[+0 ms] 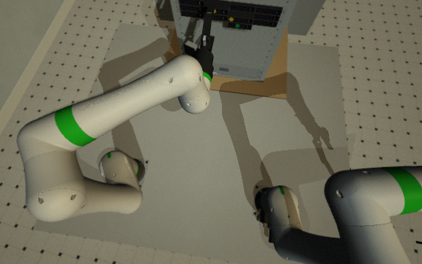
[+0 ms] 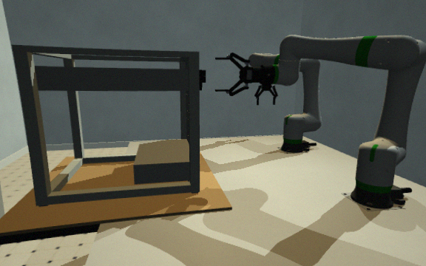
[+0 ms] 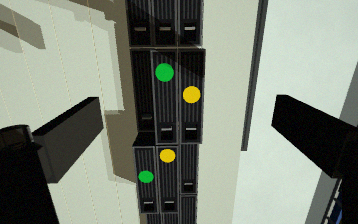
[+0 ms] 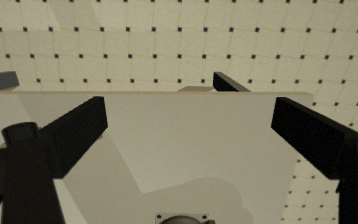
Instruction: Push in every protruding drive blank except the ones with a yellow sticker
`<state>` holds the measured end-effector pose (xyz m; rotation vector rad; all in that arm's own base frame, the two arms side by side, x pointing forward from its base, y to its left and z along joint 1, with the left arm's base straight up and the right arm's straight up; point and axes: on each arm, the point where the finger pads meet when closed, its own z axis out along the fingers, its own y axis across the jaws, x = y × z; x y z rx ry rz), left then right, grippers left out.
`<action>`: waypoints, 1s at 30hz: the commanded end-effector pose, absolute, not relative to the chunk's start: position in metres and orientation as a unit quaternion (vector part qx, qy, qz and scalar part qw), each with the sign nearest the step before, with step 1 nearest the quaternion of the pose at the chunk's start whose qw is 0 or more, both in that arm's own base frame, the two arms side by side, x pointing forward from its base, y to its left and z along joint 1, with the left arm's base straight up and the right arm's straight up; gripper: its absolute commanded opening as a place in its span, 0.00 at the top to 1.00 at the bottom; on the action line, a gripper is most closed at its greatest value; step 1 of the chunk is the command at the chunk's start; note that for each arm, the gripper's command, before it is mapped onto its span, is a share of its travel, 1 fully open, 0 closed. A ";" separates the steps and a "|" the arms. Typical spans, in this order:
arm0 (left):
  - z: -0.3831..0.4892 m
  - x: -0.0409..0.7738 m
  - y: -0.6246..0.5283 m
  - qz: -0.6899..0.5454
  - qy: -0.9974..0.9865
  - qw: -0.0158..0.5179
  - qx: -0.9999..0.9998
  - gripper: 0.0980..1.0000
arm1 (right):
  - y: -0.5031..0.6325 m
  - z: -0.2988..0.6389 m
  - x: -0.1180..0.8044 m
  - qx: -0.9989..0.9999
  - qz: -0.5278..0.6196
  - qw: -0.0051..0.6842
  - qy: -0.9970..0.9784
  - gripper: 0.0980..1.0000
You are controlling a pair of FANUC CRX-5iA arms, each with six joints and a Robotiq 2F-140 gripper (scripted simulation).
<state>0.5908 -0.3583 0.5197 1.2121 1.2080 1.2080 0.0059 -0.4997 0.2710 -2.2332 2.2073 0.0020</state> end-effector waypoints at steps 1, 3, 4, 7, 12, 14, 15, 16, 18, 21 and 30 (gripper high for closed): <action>0.521 0.591 -0.358 0.499 0.499 0.501 0.501 0.00 | -0.500 0.272 0.006 -0.711 0.000 0.000 0.703 0.00; 0.521 0.591 -0.358 0.499 0.499 0.501 0.501 0.00 | -0.500 0.272 0.006 -0.711 0.000 0.000 0.703 0.00; 0.521 0.591 -0.358 0.499 0.499 0.501 0.501 0.00 | -0.500 0.272 0.006 -0.711 0.000 0.000 0.703 0.00; 0.521 0.591 -0.358 0.499 0.499 0.501 0.501 1.00 | -0.500 0.272 0.006 -0.711 0.000 0.000 0.703 0.00; 0.521 0.591 -0.358 0.499 0.499 0.501 0.501 1.00 | -0.500 0.272 0.006 -0.711 0.000 0.000 0.703 0.00; 0.521 0.591 -0.358 0.499 0.499 0.501 0.501 1.00 | -0.500 0.272 0.006 -0.711 0.000 0.000 0.703 0.00; 0.521 0.591 -0.358 0.499 0.499 0.501 0.501 1.00 | -0.500 0.272 0.006 -0.711 0.000 0.000 0.703 0.00; 0.521 0.591 -0.358 0.499 0.499 0.501 0.501 1.00 | -0.500 0.272 0.006 -0.711 0.000 0.000 0.703 0.00; 0.521 0.591 -0.358 0.499 0.499 0.501 0.501 1.00 | -0.500 0.272 0.006 -0.711 0.000 0.000 0.703 0.00; 0.521 0.591 -0.358 0.499 0.499 0.501 0.501 1.00 | -0.500 0.272 0.006 -0.711 0.000 0.000 0.703 0.00; 0.521 0.591 -0.358 0.499 0.499 0.501 0.501 1.00 | -0.500 0.272 0.006 -0.711 0.000 0.000 0.703 0.00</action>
